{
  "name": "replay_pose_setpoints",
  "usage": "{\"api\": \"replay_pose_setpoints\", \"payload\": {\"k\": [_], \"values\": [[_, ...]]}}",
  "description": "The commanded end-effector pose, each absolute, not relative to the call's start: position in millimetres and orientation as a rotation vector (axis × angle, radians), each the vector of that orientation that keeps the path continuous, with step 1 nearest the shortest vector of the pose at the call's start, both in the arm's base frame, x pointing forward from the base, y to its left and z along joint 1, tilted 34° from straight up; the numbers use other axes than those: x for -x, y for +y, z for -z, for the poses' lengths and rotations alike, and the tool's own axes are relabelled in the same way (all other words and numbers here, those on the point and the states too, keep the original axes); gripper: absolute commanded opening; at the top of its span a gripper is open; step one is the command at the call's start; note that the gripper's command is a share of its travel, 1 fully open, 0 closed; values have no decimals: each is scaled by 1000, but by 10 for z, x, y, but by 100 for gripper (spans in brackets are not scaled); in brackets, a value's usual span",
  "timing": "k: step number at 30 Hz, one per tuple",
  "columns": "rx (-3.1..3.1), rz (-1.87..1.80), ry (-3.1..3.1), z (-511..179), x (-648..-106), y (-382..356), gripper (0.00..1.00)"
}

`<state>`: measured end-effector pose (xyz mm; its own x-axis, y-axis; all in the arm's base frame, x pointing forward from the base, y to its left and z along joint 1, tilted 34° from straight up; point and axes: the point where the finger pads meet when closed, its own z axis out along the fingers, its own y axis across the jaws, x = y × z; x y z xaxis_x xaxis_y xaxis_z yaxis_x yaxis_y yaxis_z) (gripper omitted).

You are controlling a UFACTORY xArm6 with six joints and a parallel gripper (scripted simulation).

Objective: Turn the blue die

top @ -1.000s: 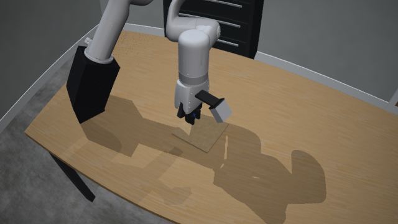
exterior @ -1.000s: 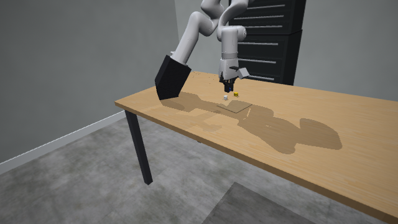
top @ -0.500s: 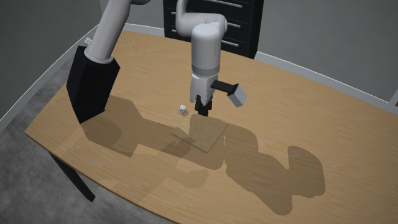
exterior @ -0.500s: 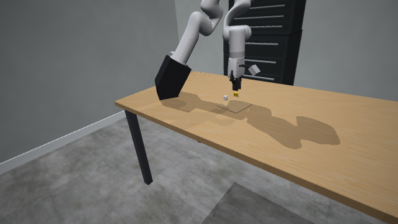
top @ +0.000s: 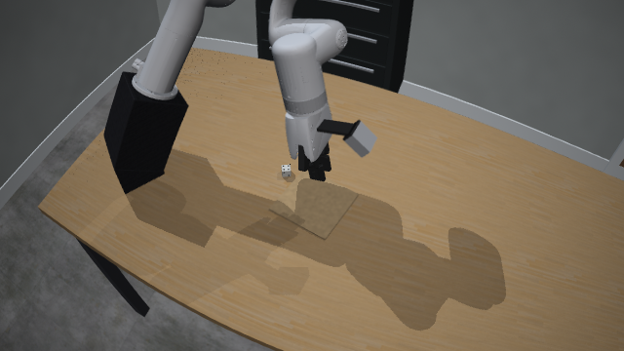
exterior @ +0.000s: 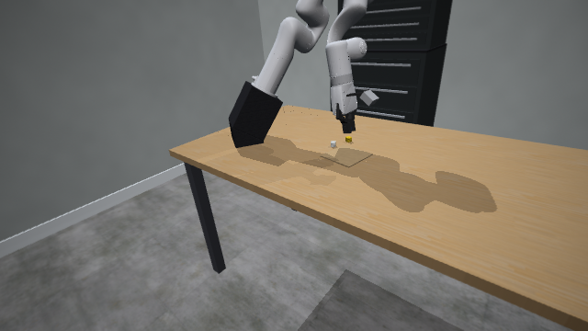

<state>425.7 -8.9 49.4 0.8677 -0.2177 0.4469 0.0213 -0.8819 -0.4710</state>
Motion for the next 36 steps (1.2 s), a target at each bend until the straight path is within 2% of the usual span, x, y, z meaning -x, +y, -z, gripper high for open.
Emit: {"api": "replay_pose_setpoints", "payload": {"k": [1,36], "values": [[2496,918,180,-509,-4261,-85,15],[2094,1718,390,-473,-4176,-66,15]]}}
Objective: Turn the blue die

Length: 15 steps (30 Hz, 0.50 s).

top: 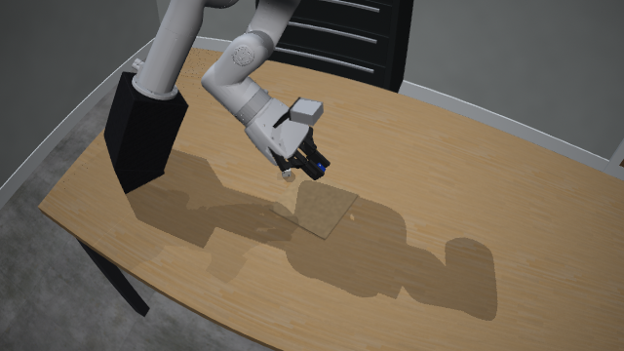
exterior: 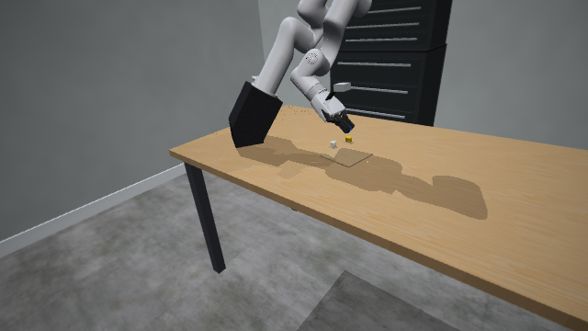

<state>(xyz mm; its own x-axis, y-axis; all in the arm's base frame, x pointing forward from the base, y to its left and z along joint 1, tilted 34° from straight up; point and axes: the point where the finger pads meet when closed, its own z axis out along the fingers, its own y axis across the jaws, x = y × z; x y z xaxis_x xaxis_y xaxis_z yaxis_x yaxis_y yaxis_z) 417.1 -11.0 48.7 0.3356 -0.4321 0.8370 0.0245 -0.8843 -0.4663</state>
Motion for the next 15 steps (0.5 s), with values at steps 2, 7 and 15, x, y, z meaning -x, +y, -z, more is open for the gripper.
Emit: {"api": "replay_pose_setpoints", "payload": {"k": [2,7,15], "values": [[2085,1733,393,-474,-4172,-69,15],[2067,1763,400,-476,-4163,-77,15],[2064,1766,401,-465,-4166,-71,15]]}}
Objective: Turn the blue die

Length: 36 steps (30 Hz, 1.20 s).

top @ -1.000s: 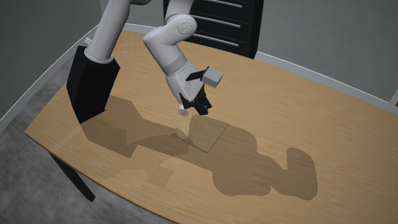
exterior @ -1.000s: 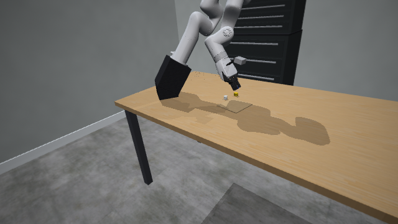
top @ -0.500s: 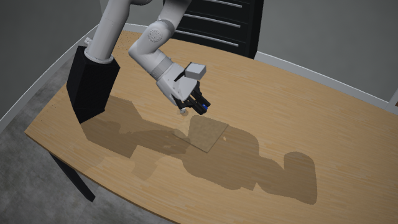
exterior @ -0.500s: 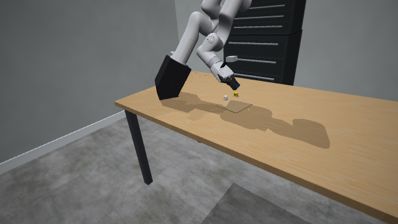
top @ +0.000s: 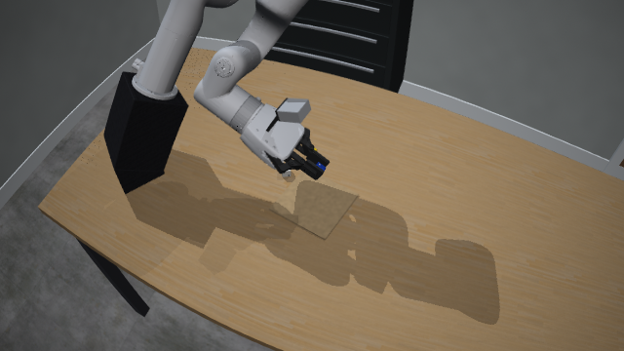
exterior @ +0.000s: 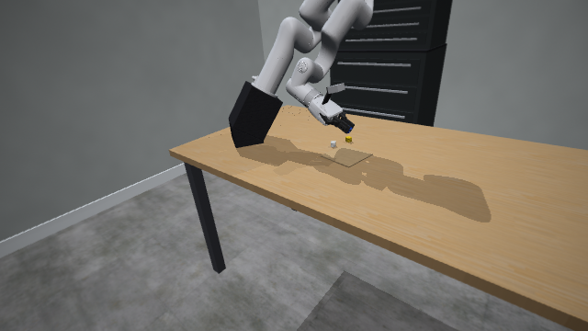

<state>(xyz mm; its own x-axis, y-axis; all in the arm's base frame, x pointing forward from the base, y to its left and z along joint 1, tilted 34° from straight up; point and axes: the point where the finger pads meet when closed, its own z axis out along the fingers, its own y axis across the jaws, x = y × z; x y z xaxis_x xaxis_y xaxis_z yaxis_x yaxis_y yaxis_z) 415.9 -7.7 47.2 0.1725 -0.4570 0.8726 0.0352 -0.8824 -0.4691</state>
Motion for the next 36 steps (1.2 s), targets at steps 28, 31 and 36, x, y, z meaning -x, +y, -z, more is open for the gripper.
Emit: {"api": "replay_pose_setpoints", "payload": {"k": [28,31,36], "values": [[2064,1767,401,122,-4388,251,15],[2064,1767,401,152,-4400,268,15],[2064,1767,401,161,-4403,273,15]]}}
